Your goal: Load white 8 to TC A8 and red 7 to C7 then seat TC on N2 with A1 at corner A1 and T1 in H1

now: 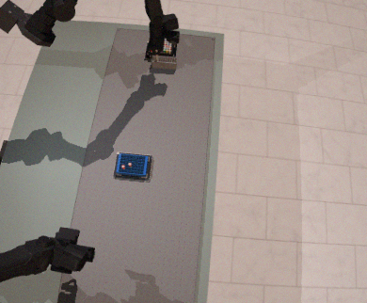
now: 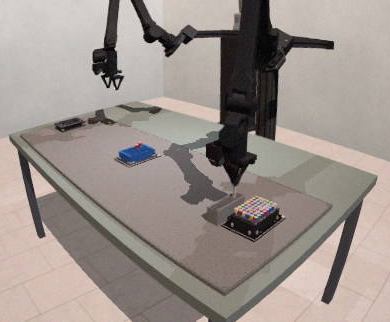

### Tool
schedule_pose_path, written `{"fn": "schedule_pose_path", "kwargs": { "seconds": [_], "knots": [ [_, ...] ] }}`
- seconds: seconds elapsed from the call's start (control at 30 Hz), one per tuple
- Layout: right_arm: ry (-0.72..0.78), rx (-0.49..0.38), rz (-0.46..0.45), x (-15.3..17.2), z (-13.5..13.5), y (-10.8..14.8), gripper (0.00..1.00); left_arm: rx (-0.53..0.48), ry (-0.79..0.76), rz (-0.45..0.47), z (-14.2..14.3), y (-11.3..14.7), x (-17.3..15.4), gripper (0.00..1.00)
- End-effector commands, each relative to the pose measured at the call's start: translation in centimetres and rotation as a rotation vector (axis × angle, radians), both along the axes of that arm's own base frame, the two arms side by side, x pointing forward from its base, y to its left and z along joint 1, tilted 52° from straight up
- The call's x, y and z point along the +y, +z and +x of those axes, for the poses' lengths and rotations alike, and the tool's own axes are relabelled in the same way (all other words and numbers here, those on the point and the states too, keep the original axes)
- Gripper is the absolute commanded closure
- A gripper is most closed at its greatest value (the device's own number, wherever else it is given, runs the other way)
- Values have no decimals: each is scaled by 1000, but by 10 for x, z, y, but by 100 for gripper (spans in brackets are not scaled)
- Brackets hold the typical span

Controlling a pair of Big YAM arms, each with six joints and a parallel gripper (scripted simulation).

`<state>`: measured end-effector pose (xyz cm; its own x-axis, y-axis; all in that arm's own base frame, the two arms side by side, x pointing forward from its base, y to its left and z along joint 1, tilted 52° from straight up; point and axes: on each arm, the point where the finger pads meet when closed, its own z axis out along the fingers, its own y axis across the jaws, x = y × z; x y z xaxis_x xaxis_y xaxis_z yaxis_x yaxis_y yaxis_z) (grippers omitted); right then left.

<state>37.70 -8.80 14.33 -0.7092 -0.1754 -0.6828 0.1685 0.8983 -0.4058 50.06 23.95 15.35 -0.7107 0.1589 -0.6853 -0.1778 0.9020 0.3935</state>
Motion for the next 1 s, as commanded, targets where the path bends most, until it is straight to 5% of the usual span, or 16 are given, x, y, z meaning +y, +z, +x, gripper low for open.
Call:
{"fn": "schedule_pose_path", "kwargs": {
  "seconds": [0.0,0.97],
  "knots": [
    [11,1,-10,1,2,4,0,-10,-1,5,1,6,1,93],
    [11,1,-10,1,2,4,0,-9,-3,4,-15,19,-9,93]
  ]
}}
